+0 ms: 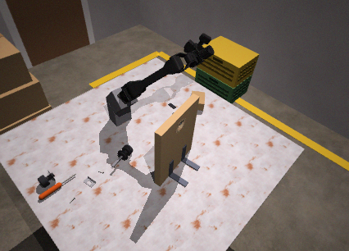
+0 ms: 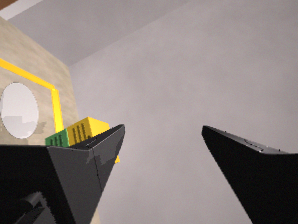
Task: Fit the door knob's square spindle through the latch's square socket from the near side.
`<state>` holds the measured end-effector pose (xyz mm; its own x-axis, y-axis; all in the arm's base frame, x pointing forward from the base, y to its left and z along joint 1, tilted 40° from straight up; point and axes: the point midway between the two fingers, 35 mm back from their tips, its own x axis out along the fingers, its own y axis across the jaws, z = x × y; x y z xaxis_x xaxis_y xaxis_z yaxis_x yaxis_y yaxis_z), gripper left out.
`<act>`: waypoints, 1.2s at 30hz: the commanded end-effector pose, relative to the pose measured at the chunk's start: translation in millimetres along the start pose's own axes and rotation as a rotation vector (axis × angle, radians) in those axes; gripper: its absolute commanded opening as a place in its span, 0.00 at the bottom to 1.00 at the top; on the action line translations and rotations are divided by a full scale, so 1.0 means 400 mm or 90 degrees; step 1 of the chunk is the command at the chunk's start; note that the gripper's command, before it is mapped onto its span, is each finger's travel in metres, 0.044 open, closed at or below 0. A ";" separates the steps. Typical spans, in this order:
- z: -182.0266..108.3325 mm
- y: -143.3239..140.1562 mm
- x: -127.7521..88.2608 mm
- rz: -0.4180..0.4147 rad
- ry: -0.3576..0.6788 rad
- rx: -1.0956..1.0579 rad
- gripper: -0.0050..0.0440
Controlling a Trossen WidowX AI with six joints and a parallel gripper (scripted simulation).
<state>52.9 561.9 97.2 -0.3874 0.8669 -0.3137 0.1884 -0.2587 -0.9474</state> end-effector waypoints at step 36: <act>-0.133 0.150 -0.173 0.101 0.112 0.082 1.00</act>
<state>101.5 536.5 78.1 -0.2792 0.8754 -0.3946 0.1487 -0.3666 -0.9184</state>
